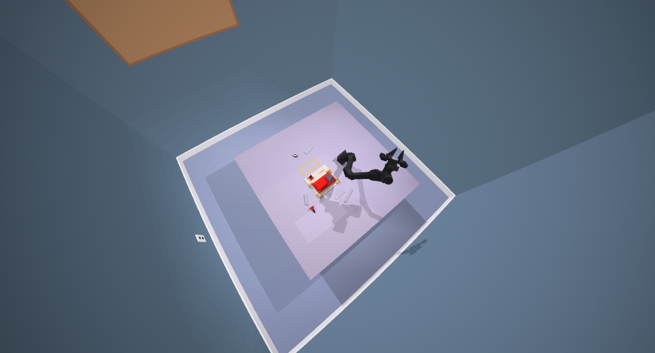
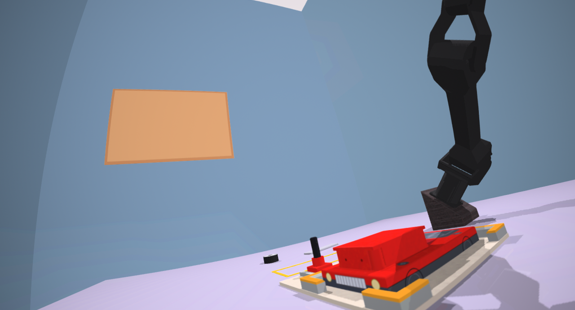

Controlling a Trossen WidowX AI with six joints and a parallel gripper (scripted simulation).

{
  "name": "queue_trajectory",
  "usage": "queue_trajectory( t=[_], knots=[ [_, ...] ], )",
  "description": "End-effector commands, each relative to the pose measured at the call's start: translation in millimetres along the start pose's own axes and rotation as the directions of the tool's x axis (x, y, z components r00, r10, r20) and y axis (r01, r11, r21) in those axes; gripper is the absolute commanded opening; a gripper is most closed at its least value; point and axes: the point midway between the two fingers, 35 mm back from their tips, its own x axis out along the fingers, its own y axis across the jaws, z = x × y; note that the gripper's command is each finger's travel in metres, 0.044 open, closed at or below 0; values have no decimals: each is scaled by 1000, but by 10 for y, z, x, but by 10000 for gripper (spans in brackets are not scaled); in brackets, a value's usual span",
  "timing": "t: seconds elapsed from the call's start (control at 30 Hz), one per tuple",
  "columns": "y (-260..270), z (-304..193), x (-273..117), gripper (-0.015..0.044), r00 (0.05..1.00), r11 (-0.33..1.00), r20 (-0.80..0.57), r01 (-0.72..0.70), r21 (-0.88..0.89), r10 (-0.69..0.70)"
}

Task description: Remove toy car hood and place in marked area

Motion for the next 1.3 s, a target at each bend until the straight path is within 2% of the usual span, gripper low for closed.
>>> queue_trajectory(
  t=[0.0,0.13,0.23,0.27,0.5,0.73,0.97,1.27],
  knots=[
    [-7,-4,3,246,1000,1000,-1,4,-1,-4],
    [-171,-91,58,351,996,995,-24,90,-33,-91],
    [-408,-324,138,430,978,982,-100,181,-52,-185],
    [-492,-410,155,440,968,976,-128,210,-58,-216],
    [-1120,-974,87,440,852,904,-304,411,-116,-426],
    [-1738,-1439,-301,440,662,784,-438,590,-195,-608],
    [-2248,-1764,-966,440,420,618,-524,732,-286,-740],
    [-2608,-1944,-2113,440,70,350,-572,849,-396,-818]
  ],
)
